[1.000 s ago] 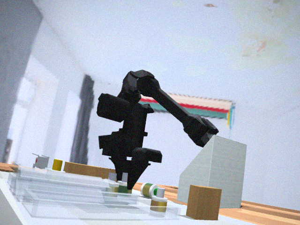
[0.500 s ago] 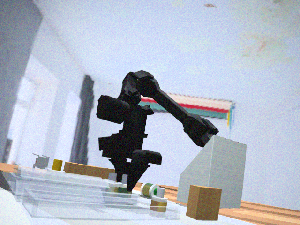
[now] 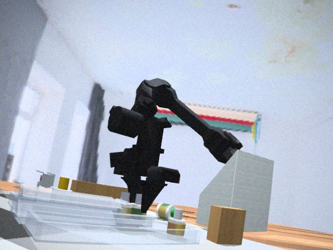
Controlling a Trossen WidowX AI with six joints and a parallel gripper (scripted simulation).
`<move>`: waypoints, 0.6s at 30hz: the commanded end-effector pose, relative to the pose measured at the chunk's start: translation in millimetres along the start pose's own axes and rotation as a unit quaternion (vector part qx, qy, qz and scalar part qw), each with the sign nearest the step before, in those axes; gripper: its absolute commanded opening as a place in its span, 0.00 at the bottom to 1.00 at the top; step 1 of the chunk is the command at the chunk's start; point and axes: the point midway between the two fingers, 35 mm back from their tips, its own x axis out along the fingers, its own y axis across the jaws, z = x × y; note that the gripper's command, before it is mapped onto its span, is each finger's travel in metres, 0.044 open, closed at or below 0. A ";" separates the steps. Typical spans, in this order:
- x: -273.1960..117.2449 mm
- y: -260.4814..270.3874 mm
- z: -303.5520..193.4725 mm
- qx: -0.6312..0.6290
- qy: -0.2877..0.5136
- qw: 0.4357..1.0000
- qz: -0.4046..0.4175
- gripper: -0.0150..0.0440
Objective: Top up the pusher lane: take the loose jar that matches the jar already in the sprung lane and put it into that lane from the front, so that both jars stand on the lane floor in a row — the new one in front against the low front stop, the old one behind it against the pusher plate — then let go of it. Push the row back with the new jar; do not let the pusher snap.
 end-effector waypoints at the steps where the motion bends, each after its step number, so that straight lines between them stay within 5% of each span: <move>1: 0.1 -1.7 0.9 0.003 -0.003 1.000 -0.003 0.25; 18: 0.1 -1.6 -2.0 0.003 -0.003 1.000 -0.003 0.25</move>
